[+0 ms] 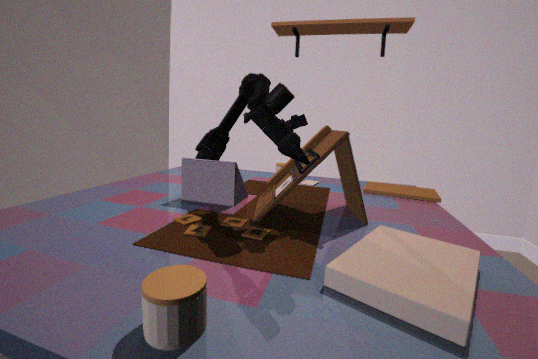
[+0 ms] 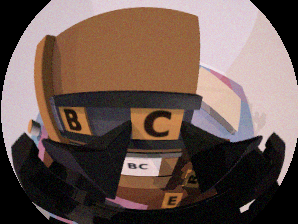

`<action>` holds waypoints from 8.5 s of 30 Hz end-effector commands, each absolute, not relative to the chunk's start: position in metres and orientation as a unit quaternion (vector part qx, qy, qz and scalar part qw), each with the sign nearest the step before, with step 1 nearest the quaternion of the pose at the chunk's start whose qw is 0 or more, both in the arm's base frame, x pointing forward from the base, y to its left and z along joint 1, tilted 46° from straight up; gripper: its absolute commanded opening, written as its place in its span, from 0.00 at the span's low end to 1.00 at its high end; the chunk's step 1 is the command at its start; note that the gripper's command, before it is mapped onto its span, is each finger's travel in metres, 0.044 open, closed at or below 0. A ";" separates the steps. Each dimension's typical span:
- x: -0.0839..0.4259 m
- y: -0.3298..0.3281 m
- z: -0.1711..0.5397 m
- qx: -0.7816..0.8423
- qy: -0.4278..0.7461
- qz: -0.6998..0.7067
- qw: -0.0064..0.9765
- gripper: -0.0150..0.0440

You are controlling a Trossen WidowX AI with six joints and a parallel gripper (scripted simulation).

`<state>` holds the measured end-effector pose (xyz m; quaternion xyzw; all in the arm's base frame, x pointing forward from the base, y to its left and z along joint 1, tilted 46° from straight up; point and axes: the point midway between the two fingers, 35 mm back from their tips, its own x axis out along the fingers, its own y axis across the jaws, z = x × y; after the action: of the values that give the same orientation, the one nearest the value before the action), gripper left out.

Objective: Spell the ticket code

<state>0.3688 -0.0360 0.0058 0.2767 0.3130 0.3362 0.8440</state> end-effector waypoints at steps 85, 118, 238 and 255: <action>0.349 -0.005 0.038 0.280 0.317 0.334 0.842 0.25; 0.337 -0.024 0.045 0.280 0.317 0.333 0.843 0.75; 0.377 -0.038 0.034 0.147 0.584 0.410 0.685 0.25; 0.382 -0.032 0.031 0.147 0.584 0.410 0.685 0.25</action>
<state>0.3804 -0.0341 0.0317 0.1447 0.5840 0.4096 0.6858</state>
